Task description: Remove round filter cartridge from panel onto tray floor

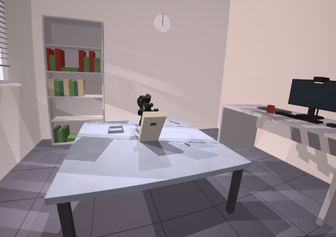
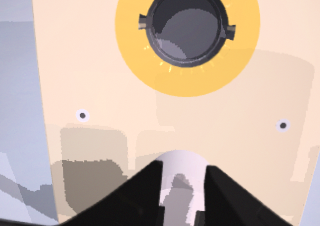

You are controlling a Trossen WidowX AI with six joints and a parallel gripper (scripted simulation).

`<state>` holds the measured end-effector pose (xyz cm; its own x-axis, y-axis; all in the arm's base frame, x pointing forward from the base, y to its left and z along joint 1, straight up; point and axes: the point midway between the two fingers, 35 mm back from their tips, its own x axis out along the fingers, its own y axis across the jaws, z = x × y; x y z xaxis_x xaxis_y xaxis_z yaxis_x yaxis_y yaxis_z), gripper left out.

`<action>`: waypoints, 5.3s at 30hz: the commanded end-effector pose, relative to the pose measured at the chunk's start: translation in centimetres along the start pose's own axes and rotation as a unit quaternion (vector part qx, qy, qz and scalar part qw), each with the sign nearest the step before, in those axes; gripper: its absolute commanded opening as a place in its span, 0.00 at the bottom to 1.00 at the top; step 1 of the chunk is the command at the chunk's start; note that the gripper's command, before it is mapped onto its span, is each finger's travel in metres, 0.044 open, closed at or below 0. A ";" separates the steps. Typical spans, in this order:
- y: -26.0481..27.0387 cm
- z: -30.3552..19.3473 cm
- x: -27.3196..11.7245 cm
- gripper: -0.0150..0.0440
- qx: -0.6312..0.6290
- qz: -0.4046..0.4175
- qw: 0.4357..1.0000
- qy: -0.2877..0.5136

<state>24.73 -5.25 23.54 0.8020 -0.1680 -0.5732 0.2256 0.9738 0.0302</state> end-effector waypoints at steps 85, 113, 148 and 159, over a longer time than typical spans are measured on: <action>0.2 -2.7 2.9 0.57 -0.016 -0.002 0.979 0.204; 0.2 2.1 -1.0 0.25 -0.016 -0.006 0.979 0.204; -6.5 3.6 -4.1 0.25 -0.019 -0.009 0.977 0.210; -9.2 3.1 -4.5 0.25 0.018 -0.044 0.976 0.213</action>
<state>21.36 -12.84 28.34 0.4896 -0.1288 -0.8624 0.2453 0.9694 -0.0055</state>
